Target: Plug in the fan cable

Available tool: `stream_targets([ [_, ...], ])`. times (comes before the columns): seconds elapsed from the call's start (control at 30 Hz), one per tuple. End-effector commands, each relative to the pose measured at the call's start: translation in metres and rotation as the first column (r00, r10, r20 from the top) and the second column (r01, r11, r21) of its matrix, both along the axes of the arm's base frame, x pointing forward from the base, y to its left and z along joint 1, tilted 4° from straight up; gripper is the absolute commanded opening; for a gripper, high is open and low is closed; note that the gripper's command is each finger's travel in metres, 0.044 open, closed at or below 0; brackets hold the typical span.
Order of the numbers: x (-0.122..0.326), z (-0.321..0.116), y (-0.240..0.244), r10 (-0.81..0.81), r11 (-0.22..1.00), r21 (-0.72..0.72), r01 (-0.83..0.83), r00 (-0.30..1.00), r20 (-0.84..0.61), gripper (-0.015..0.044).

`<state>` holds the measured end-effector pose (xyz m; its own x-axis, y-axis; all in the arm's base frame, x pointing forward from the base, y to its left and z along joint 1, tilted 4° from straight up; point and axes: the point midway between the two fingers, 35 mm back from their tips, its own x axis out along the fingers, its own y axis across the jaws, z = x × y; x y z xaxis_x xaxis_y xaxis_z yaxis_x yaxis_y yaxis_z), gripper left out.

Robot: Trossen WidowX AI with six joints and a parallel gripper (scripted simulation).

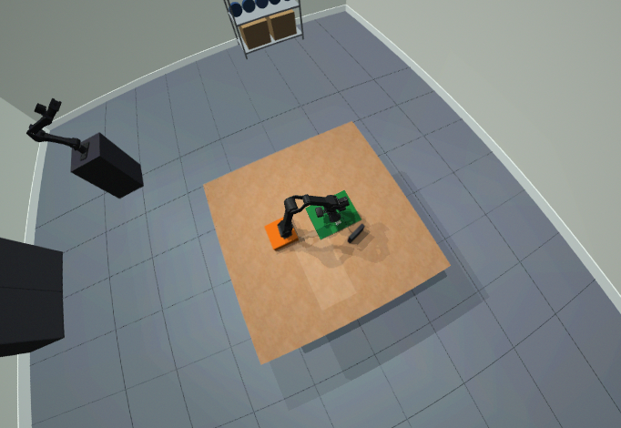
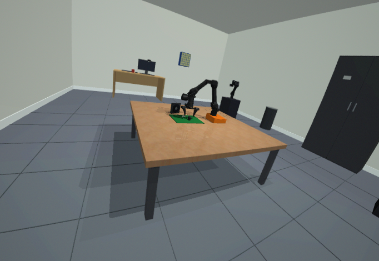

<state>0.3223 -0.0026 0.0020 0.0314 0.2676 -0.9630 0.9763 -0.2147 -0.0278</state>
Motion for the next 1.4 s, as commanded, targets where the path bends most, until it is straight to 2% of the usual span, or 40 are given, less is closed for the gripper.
stream_targets([
  [0.0, -0.0028, -0.0077, 0.0015, -0.006, 1.000, 0.007, 0.006, 1.000, -0.009, 0.0440],
  [0.3, -0.0035, -0.0148, 0.0018, -0.006, 1.000, 0.007, 0.006, 1.000, -0.009, 0.0440],
  [0.57, -0.0019, -0.0130, 0.0007, 0.000, 1.000, 0.001, 0.000, 1.000, -0.004, 0.0230],
  [1.37, -0.0019, -0.0130, 0.0007, 0.000, 1.000, 0.001, 0.000, 1.000, -0.004, 0.0070],
])
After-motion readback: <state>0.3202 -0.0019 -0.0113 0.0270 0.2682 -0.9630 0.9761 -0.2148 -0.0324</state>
